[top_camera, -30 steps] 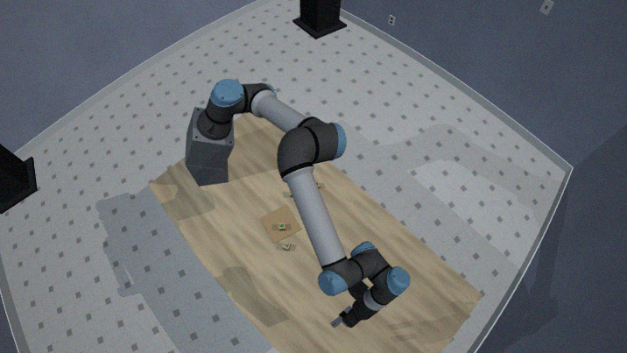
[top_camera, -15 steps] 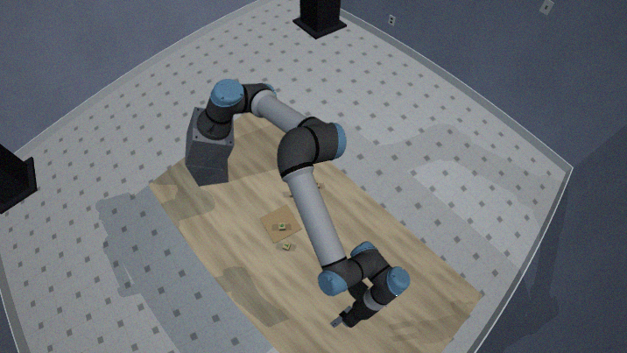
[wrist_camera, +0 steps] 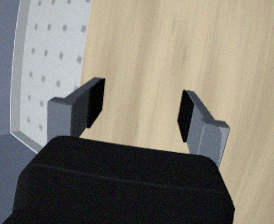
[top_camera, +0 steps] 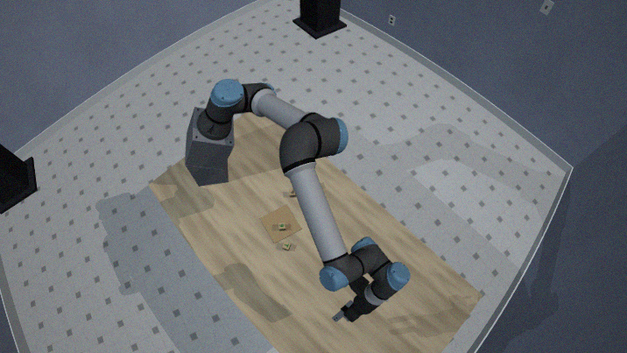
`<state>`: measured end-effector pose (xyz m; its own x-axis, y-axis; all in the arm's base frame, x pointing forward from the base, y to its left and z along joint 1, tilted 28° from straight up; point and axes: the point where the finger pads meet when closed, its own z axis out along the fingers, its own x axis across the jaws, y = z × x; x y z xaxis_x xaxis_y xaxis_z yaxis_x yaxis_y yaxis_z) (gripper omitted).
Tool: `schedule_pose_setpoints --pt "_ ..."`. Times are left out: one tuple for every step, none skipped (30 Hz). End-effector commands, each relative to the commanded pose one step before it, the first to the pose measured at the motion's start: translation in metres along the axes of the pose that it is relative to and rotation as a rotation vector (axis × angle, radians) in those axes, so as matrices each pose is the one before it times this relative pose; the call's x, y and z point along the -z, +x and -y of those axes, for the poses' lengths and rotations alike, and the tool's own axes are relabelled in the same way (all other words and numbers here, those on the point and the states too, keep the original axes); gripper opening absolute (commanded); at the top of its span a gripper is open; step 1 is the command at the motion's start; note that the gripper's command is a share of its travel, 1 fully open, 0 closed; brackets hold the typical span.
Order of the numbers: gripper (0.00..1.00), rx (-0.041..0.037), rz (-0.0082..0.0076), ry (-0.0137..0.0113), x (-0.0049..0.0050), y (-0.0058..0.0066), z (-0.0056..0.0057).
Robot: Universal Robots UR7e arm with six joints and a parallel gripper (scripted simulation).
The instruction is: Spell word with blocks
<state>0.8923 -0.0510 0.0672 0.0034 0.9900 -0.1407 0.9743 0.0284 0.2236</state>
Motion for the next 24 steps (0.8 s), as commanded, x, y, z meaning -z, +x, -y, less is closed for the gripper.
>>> schedule_pose_setpoints --pt "1.0 0.0068 -0.03509 0.00106 0.004644 0.02898 0.01242" --pt "1.0 0.00117 -0.00686 0.00106 0.000405 0.00544 0.0029" --pt "1.0 0.00122 -0.00723 0.00116 0.000404 0.00573 0.00313" --pt "1.0 0.00127 -0.00758 0.00127 0.000398 0.00601 0.00338" --pt "1.0 0.00131 -0.00792 0.00138 0.000388 0.00628 0.00363" --pt "1.0 0.00136 -0.00826 0.0015 0.000374 0.00654 0.0039" --pt "1.0 0.00139 -0.00858 0.00163 0.000354 0.00679 0.00417" --pt "1.0 0.0 0.0 0.0 0.0 0.0 0.0" --pt "1.0 0.0 0.0 0.0 0.0 0.0 0.0" --pt "1.0 0.00143 -0.00889 0.00176 0.00033 0.00703 0.00445" --pt "1.0 0.00146 -0.00919 0.00189 0.0003 0.00726 0.00474" --pt "1.0 0.00148 -0.00947 0.00203 0.000266 0.00747 0.00504" --pt "1.0 0.0015 -0.00974 0.00217 0.000226 0.00767 0.00533" --pt "1.0 0.00152 -0.00999 0.00232 0.000181 0.00785 0.00564" --pt "1.0 0.00153 -0.01022 0.00247 0.000132 0.00802 0.00595" --pt "1.0 0.00153 -0.01044 0.00262 0.000078 0.00816 0.00626" --pt "1.0 0.00153 -0.01064 0.00277 0.00002 0.00829 0.00657" --pt "1.0 0.00153 -0.01082 0.00293 -0.000043 0.0084 0.00687" --pt "1.0 0.00152 -0.01098 0.00308 -0.00011 0.0085 0.00718" --pt "1.0 0.0015 -0.01112 0.00324 -0.00018 0.00857 0.00748" --pt "1.0 0.00148 -0.01123 0.00339 -0.000253 0.00862 0.00778" --pt "1.0 0.00146 -0.01133 0.00354 -0.000329 0.00865 0.00807" --pt "1.0 0.00143 -0.01141 0.00369 -0.000406 0.00866 0.00836" --pt "1.0 0.0014 -0.01147 0.00384 -0.000486 0.00865 0.00863"
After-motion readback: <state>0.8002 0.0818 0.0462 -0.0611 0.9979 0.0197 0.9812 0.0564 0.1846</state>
